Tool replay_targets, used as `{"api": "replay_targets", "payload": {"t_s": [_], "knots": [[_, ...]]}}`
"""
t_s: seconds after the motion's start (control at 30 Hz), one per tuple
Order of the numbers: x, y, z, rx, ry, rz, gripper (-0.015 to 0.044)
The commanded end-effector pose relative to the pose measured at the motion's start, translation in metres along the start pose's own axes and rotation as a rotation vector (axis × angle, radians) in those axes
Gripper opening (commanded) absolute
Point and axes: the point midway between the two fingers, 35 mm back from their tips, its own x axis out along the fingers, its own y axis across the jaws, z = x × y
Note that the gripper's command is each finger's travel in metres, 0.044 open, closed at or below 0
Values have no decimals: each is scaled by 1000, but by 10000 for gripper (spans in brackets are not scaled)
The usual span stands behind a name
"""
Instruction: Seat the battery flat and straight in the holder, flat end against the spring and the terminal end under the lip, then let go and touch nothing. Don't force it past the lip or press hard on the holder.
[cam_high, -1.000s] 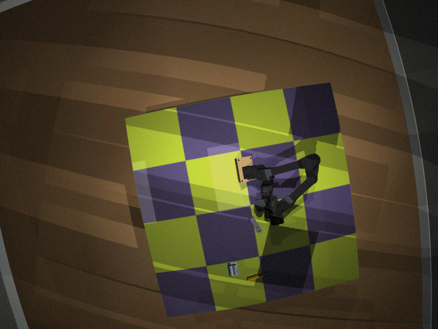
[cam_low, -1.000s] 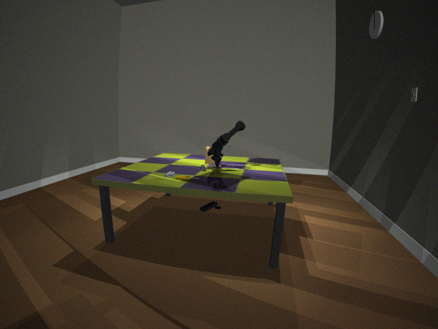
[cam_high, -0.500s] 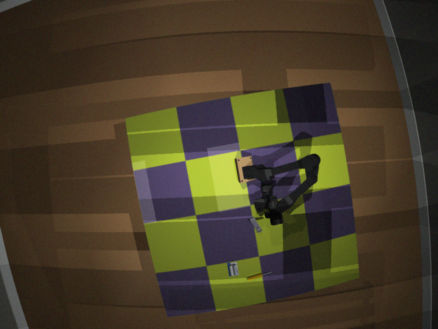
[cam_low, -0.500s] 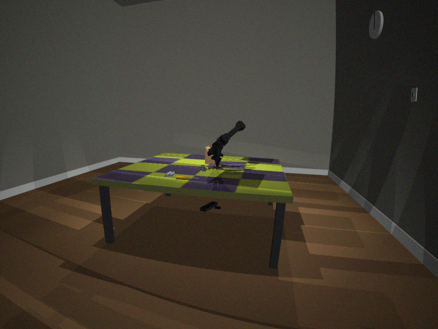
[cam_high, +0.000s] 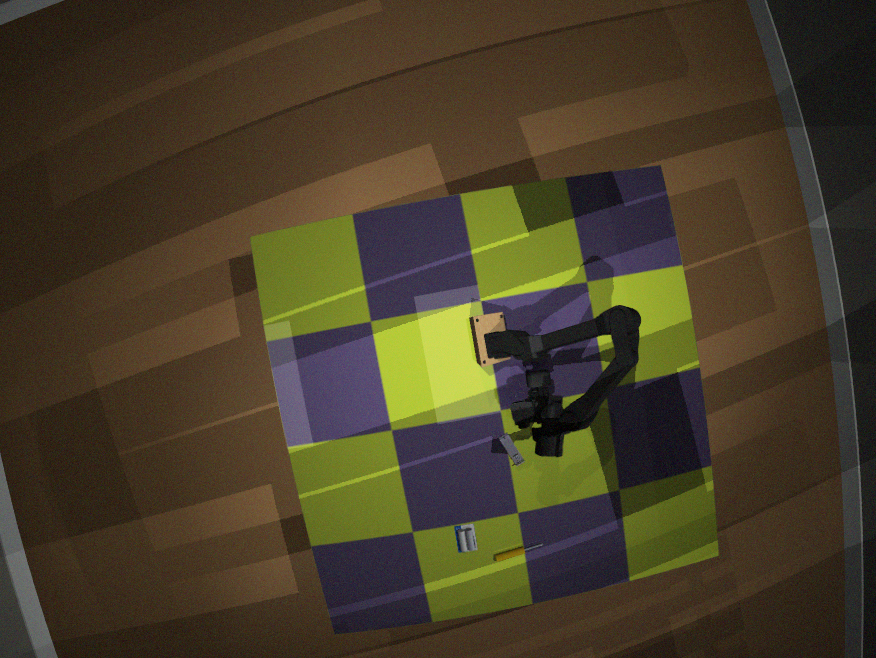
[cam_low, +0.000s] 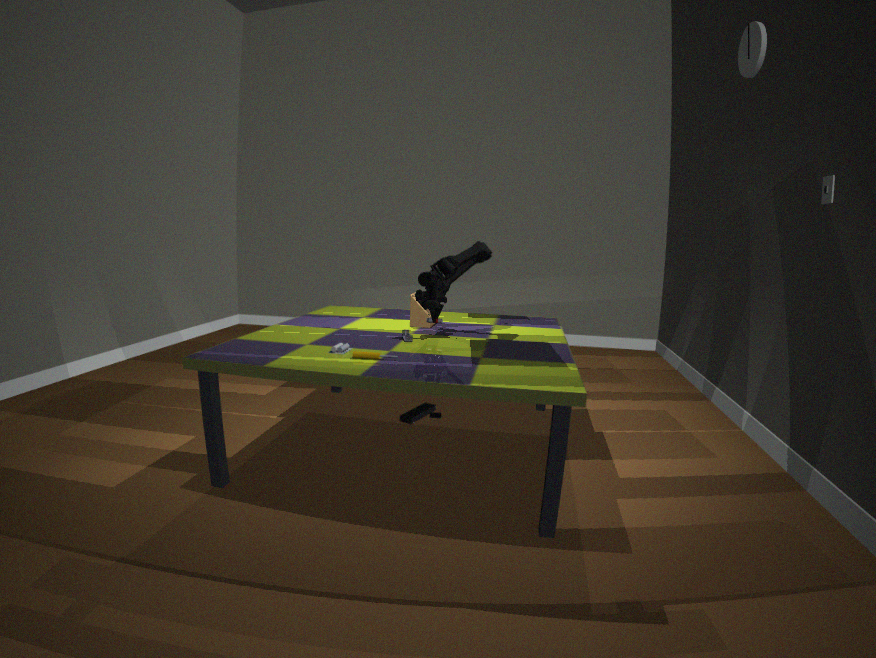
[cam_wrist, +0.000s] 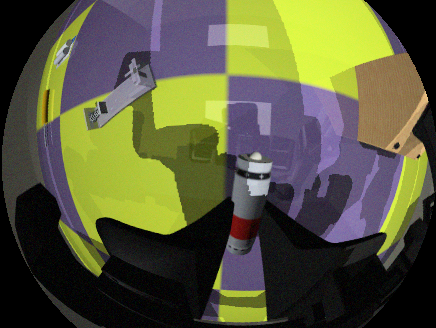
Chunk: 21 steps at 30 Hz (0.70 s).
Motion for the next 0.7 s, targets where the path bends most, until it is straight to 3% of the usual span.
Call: {"api": "replay_targets", "payload": {"t_s": [0.0,0.67], "knots": [[-7,16,5,109,-9,3,59],[-28,120,58,936,-16,12,59]]}}
